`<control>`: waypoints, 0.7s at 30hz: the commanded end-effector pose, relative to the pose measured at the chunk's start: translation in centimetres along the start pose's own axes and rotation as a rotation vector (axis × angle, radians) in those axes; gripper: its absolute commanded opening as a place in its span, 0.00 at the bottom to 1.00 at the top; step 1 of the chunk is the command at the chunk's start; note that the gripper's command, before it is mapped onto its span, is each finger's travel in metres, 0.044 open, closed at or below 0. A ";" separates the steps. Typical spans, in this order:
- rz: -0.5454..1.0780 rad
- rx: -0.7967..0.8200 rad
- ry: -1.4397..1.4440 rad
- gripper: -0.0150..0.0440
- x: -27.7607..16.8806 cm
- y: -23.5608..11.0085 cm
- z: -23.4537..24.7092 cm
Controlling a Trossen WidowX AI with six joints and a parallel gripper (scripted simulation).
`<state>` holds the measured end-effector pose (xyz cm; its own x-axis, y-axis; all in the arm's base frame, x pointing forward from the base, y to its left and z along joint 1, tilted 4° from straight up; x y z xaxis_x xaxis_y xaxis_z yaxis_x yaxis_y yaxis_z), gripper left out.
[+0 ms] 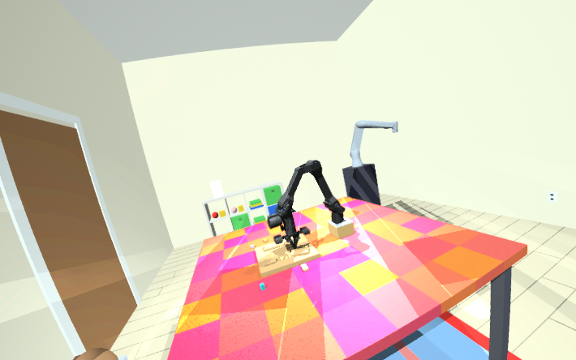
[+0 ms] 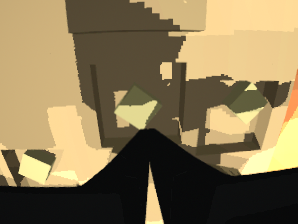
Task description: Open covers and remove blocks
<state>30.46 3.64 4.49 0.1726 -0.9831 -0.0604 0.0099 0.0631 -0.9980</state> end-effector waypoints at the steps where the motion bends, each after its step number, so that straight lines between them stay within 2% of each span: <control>1: -0.001 0.002 0.003 0.25 -0.3 -0.1 0.6; 21: 0.001 0.004 0.003 0.25 -1.7 -0.1 2.2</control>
<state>32.02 5.45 4.67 0.1730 -0.9830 -0.0612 0.0123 0.0643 -0.9979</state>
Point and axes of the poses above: the point midway between the two fingers, 35 mm back from their tips, its own y axis out along the fingers, its own z axis across the jaws, x = y × z, the point moved 6 cm from there along -y, back along the fingers, and after that the axes turned 14 degrees about -y, right-handed, at the moved point
